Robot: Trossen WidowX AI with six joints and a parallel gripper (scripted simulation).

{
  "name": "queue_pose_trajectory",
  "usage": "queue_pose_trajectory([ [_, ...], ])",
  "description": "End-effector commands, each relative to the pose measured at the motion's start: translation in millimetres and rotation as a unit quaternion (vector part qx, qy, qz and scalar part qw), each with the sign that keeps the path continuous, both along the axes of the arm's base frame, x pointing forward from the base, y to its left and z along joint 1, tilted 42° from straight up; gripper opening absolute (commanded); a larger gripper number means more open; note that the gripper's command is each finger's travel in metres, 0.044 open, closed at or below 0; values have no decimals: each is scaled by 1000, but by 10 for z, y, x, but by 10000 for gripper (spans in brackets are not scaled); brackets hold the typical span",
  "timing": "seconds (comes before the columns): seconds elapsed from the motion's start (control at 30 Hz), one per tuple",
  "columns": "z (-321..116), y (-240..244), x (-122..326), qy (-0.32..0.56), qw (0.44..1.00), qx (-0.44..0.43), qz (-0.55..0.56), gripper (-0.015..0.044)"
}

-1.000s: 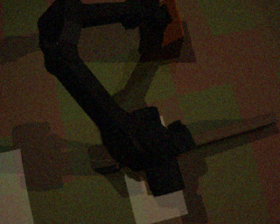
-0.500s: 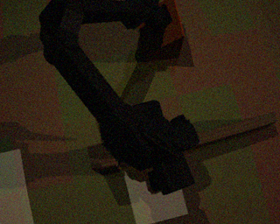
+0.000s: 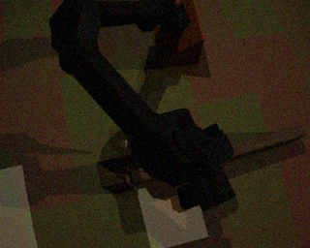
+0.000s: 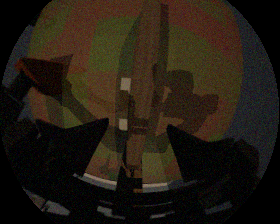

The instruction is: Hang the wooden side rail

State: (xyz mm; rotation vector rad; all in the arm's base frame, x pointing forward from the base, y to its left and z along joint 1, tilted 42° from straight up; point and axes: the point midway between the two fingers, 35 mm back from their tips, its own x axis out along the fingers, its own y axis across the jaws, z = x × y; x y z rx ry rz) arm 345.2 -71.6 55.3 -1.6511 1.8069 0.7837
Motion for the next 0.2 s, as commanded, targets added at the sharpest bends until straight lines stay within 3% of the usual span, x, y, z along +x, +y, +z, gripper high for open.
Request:
queue_pose_trajectory([
  [0.0,5,1,3,0,1000,0,1,440],
  [0.17,5,1,3,0,1000,0,1,440],
])
